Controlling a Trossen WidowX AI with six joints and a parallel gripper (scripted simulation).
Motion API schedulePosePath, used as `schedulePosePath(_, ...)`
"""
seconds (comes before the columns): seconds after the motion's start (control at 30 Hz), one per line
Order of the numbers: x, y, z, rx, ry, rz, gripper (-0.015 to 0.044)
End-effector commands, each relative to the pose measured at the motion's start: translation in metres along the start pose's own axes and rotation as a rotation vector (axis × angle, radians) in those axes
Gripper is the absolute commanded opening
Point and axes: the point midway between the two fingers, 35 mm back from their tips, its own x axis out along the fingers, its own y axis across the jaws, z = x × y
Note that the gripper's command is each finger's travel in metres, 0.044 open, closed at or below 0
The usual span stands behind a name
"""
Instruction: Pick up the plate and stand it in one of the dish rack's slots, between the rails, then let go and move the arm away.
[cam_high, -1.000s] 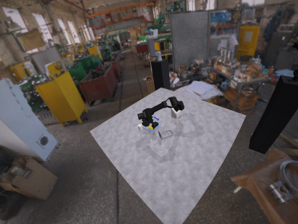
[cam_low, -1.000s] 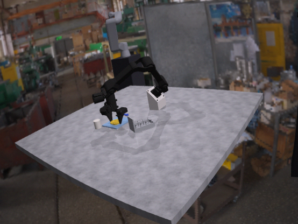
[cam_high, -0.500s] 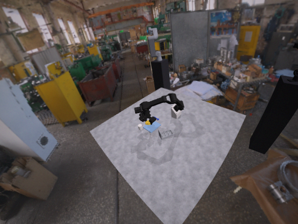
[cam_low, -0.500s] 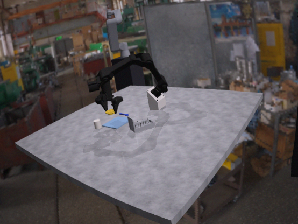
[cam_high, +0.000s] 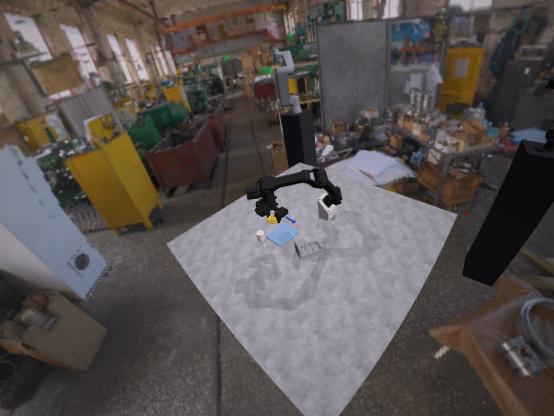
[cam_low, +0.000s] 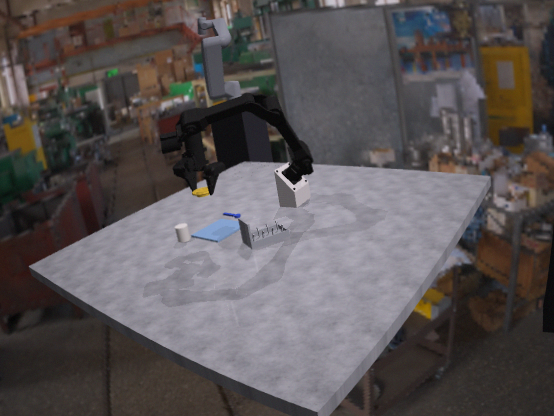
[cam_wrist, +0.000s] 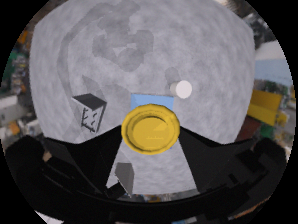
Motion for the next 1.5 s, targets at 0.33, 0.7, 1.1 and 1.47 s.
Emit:
schedulePosePath(0.33,-0.033,0.001,0.001,0.004,0.007,0.003,0.0000)
schedulePosePath(0.7,-0.042,0.048,-0.006,0.353,0.004,-0.011,0.0000)
schedulePosePath(1.1,-0.048,0.101,-0.022,0.767,-0.006,-0.010,0.0000)
schedulePosePath(1.47,-0.048,0.146,-0.042,1.146,-0.012,-0.003,0.0000)
